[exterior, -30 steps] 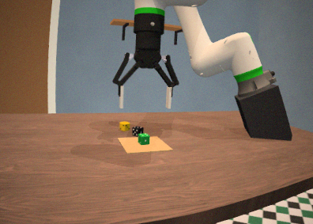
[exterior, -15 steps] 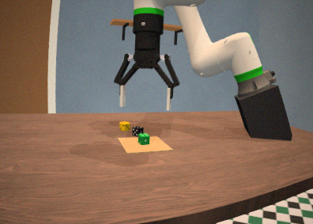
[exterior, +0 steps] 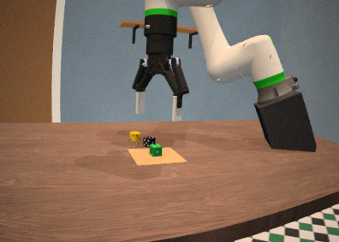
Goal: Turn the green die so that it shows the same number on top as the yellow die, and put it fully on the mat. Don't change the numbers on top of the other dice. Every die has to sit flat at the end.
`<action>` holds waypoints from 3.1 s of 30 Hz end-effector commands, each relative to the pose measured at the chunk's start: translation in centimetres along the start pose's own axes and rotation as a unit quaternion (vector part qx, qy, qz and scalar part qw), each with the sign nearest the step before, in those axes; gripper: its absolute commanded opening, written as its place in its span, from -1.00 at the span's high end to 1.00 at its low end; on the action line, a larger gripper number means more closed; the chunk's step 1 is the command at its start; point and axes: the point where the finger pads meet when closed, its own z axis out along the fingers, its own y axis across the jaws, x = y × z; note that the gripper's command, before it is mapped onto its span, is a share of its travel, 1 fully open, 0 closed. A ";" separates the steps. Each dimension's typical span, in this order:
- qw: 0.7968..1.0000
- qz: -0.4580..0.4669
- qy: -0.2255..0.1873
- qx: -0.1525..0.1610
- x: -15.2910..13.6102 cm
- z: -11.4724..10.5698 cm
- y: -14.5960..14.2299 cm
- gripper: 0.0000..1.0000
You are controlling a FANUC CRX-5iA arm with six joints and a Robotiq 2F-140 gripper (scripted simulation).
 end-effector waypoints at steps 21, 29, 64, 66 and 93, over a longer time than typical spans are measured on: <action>0.914 0.407 0.005 -0.006 0.0 0.0 0.0 -1.00; 0.855 0.518 0.005 -0.006 0.0 0.1 0.0 -1.00; 0.560 0.828 0.007 -0.003 0.0 0.1 0.1 0.44; 0.560 0.828 0.007 -0.003 0.0 0.1 0.1 0.44; 0.560 0.828 0.007 -0.003 0.0 0.1 0.1 0.44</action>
